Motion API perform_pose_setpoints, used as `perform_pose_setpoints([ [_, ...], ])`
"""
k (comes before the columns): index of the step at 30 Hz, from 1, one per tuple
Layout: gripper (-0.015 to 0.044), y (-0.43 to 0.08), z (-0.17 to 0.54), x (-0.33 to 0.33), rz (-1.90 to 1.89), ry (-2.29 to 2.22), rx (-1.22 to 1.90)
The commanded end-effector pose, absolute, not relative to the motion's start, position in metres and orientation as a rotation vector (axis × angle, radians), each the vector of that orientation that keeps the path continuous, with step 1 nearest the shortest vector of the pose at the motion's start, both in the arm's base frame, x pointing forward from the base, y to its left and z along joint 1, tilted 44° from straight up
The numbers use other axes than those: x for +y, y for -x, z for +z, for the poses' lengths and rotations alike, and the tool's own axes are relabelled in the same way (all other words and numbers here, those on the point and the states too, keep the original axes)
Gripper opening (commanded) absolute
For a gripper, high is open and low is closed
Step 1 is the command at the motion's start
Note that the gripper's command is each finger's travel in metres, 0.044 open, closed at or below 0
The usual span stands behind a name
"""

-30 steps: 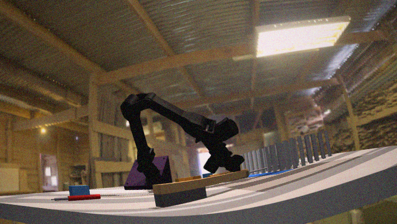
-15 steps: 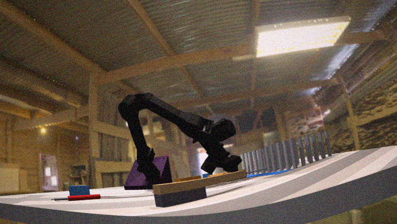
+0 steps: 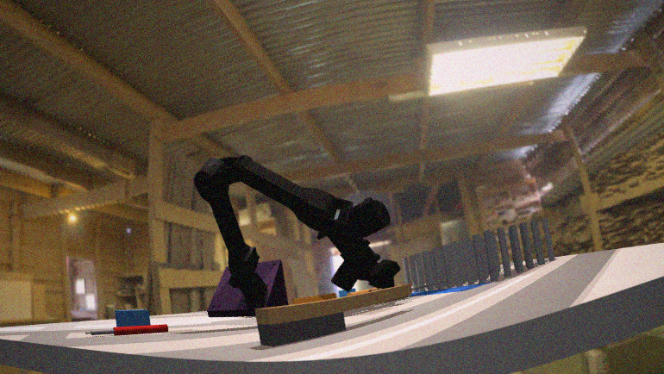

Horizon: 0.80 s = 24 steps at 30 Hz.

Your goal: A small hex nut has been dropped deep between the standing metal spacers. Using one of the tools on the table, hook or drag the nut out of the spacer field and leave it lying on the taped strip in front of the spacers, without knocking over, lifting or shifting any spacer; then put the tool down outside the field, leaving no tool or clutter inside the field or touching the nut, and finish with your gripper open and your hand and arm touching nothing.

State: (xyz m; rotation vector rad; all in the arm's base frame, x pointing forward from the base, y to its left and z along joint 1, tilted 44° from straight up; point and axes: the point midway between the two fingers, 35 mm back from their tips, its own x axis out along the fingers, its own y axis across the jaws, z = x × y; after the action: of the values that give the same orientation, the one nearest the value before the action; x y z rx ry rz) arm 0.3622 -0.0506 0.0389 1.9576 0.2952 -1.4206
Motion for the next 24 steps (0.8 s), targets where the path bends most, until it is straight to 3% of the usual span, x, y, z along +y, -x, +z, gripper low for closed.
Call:
perform_pose_setpoints([
  [1, 0.0000, -0.358, 0.040, -0.051, -1.420, -1.954, 0.304],
  [24, 0.0000, -0.346, 0.046, -0.058, -1.420, -1.953, 0.303],
])
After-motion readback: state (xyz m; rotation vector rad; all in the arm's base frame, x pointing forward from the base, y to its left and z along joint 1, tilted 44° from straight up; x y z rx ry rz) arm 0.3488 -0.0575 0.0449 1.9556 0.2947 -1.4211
